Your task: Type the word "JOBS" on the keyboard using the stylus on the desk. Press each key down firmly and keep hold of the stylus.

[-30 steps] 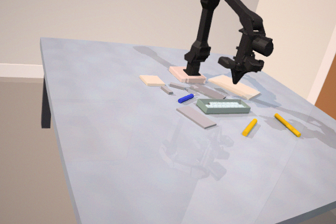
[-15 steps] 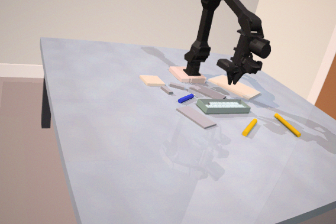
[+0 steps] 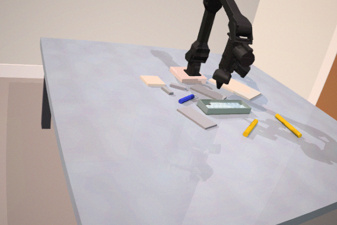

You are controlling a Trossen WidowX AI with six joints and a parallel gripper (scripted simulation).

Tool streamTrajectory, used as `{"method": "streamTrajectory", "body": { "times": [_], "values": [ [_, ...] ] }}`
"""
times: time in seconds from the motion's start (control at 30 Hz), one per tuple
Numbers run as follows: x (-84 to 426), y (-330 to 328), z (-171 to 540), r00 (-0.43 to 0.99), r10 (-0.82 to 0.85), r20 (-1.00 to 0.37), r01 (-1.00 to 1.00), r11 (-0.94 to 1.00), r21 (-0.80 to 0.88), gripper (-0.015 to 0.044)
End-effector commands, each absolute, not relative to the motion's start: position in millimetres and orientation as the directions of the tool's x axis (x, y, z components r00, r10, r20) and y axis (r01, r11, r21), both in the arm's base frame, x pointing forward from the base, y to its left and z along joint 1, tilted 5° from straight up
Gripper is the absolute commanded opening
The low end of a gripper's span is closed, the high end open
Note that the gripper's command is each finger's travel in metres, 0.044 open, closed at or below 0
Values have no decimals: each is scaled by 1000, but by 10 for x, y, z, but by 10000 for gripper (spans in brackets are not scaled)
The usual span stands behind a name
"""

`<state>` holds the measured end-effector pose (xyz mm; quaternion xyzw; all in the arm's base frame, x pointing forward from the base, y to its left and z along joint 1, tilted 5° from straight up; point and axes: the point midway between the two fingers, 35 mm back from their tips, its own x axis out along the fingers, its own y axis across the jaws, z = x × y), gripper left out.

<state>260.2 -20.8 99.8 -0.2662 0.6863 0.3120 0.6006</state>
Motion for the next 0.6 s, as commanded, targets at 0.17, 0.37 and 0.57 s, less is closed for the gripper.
{"method": "streamTrajectory", "body": {
  "times": [0.17, 0.37, 0.57],
  "values": [
    [2476, -929, 962, -223, 216, -951, -974, -82, 210, 150],
    [2386, -1135, 942, -229, 286, -931, -939, -316, 134, 150],
    [2310, -1280, 928, -224, 338, -914, -849, -529, 12, 150]
  ]
}}
